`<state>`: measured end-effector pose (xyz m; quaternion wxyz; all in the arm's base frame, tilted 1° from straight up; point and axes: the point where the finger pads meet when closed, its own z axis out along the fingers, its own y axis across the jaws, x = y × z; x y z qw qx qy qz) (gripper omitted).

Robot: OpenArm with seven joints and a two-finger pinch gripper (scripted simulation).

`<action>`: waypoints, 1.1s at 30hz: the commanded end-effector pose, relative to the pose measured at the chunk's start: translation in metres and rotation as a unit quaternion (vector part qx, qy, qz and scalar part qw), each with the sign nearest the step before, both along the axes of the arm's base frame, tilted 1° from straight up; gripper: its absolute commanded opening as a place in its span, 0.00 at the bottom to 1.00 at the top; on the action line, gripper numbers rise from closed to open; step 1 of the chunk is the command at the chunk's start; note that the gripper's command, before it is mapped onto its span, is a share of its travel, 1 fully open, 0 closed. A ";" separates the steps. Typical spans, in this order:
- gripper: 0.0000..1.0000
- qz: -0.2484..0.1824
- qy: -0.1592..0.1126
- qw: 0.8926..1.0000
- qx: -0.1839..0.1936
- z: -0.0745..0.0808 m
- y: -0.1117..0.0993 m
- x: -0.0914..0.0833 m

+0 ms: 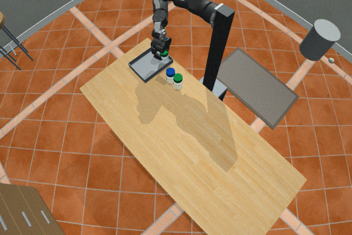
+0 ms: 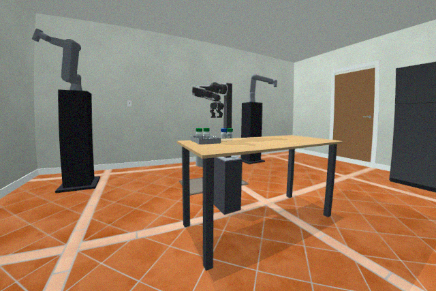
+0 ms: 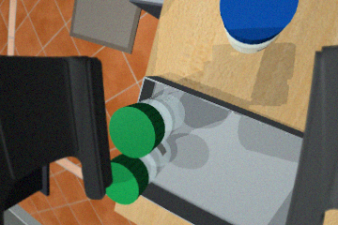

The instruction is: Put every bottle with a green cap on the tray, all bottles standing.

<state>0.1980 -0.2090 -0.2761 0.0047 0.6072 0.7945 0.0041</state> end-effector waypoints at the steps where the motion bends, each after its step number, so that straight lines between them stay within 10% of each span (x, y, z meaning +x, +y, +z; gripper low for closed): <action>1: 0.42 0.004 0.001 1.000 -0.004 0.000 0.002 0.000; 33: 0.42 0.220 0.006 0.975 -0.008 -0.002 0.140 -0.008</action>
